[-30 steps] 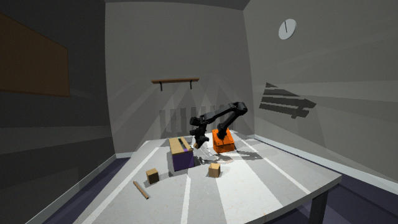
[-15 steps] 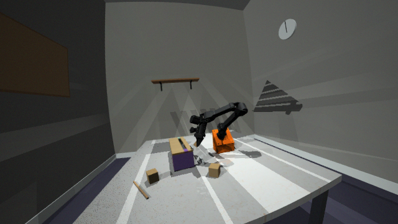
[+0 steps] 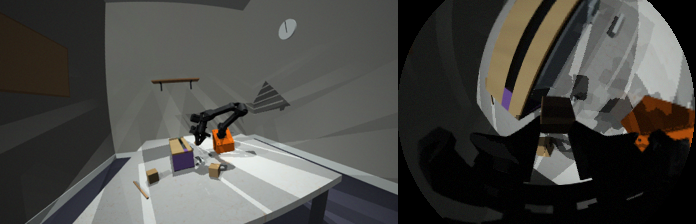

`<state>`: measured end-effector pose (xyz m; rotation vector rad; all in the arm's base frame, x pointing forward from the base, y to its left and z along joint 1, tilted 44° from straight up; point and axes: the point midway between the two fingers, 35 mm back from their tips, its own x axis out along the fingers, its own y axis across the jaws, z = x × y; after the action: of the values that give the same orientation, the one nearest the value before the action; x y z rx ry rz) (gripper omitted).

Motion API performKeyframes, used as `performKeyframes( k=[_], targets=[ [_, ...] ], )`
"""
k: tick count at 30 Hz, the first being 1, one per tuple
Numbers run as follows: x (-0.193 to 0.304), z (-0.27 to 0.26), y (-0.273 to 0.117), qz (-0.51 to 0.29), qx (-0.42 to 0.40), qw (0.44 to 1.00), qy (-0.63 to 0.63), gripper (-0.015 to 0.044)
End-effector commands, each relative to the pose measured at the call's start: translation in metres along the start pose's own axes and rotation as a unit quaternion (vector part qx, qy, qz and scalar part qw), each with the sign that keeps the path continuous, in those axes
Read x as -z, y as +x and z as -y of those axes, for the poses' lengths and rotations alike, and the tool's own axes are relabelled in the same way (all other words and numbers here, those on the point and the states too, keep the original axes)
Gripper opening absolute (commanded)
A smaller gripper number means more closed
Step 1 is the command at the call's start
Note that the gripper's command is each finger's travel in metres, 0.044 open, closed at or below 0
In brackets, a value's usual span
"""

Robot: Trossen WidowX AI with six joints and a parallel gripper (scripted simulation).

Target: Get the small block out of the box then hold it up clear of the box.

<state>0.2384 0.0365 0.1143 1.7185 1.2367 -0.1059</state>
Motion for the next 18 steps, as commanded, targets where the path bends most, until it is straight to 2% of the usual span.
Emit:
performKeyframes(
  k=[1, 9, 18],
  targets=[
    [0.000, -0.003, -0.004, -0.004, -0.007, 0.997, 0.083, 0.0000],
    [0.000, -0.003, -0.011, -0.012, -0.014, 0.970, 0.242, 0.0000],
    [0.000, -0.004, -0.018, -0.023, -0.020, 0.910, 0.413, 0.0000]
  ],
)
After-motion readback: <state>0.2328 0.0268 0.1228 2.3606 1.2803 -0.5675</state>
